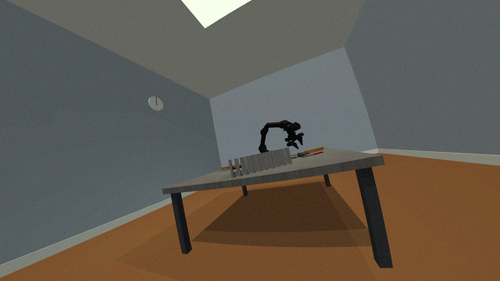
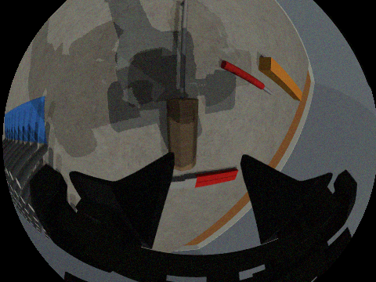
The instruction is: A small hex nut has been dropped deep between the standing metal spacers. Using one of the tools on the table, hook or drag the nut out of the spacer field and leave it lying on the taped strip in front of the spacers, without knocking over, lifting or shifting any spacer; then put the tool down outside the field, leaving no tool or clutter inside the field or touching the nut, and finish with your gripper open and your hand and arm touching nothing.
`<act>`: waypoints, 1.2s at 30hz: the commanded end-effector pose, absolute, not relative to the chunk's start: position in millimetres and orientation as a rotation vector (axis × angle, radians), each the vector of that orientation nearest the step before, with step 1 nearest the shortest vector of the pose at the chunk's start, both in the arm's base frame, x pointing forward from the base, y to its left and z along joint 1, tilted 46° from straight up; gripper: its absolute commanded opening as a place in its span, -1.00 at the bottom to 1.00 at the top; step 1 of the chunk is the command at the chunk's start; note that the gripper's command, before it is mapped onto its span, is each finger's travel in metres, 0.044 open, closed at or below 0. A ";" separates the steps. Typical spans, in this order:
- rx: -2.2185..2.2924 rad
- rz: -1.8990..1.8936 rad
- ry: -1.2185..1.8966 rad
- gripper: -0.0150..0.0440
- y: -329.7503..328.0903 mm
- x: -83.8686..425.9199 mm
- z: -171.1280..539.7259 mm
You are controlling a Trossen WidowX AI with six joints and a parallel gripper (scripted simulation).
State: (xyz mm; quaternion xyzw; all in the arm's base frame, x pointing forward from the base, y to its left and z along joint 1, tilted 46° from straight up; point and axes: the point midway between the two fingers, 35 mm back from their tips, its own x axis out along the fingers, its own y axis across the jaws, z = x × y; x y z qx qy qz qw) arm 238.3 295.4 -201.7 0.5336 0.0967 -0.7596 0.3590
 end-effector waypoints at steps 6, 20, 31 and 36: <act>1.375 -1.954 0.257 0.46 290.9 240.0 -206.9; 1.375 -1.953 0.256 0.46 275.2 243.7 -223.7; 1.375 -1.953 0.255 0.46 262.6 246.0 -236.5; 1.375 -1.953 0.255 0.46 256.8 246.7 -242.3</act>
